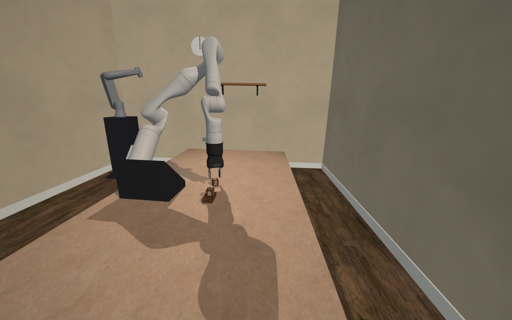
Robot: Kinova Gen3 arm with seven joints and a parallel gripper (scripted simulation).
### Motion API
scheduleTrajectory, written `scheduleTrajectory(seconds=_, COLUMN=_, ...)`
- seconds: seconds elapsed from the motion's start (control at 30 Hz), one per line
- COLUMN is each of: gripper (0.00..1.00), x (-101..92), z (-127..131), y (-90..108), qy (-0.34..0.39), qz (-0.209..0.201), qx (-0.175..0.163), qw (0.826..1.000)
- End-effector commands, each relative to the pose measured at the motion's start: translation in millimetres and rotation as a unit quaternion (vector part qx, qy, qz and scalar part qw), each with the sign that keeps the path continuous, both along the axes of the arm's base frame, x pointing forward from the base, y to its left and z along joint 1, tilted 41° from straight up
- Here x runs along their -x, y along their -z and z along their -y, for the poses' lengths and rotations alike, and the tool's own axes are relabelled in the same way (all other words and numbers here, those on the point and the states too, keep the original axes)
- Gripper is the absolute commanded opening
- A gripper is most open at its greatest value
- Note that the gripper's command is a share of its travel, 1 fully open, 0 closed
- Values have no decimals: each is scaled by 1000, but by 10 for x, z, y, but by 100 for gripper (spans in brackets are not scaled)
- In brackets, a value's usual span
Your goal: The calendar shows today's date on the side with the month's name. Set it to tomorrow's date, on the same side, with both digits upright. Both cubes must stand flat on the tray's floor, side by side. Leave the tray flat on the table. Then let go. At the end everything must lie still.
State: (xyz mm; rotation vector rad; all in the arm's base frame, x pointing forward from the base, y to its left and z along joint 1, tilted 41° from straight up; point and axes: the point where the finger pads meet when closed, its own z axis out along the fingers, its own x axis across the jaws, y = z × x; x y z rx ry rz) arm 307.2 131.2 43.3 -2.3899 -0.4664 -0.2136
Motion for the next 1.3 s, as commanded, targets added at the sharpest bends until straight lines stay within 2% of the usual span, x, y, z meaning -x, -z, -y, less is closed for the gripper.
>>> scheduleTrajectory(seconds=0.0, gripper=87, x=-4, z=4, y=-1, qy=1, qz=0, qx=0, qw=1000)
scheduleTrajectory(seconds=0.97, gripper=87, x=-4, z=8, y=-6, qy=1, qz=0, qx=0, qw=1000)
scheduleTrajectory(seconds=1.27, gripper=87, x=1, z=112, y=-125, qy=1, qz=0, qx=0, qw=1000)
